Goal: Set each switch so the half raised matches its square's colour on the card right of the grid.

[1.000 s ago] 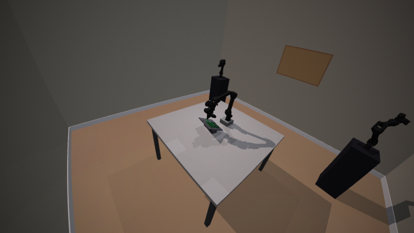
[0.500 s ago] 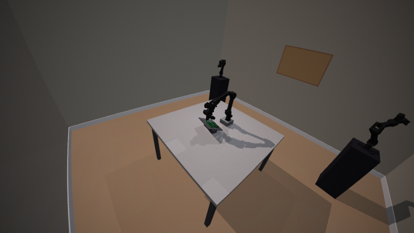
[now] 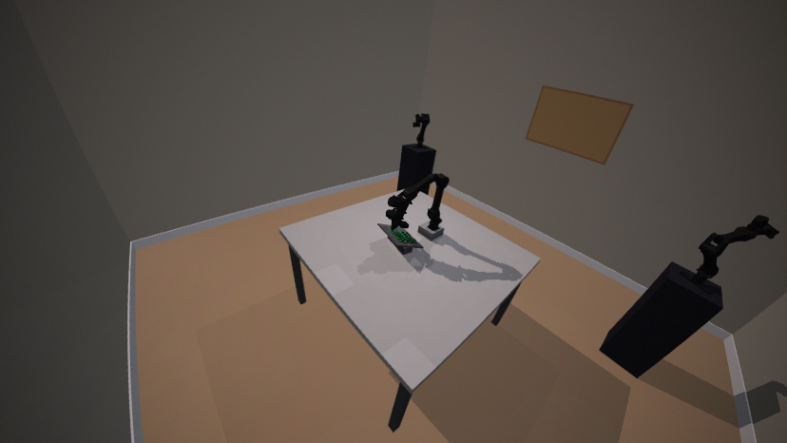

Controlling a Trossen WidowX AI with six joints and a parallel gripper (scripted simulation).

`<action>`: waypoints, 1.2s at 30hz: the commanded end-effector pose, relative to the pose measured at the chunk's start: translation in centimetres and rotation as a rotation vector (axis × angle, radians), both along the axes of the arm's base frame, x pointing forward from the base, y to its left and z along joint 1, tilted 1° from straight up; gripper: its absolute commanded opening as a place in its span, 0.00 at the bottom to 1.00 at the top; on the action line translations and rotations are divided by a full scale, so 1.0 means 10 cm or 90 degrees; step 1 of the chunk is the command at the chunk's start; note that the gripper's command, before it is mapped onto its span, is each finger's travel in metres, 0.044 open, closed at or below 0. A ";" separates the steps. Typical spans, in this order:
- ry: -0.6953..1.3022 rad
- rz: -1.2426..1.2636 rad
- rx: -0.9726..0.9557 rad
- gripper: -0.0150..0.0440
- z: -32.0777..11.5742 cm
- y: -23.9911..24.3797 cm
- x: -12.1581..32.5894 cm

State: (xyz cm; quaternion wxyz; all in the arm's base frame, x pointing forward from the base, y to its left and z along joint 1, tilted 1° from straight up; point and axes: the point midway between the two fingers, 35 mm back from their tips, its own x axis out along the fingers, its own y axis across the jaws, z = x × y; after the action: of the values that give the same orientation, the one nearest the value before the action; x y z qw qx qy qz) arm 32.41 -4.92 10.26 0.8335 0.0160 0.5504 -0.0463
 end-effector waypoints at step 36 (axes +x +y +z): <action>-0.001 0.004 0.001 0.25 -0.04 0.00 0.02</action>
State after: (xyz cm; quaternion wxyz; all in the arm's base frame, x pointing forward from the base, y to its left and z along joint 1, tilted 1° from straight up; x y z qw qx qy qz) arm 32.61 -4.94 9.91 0.8339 0.0160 0.5497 -0.0463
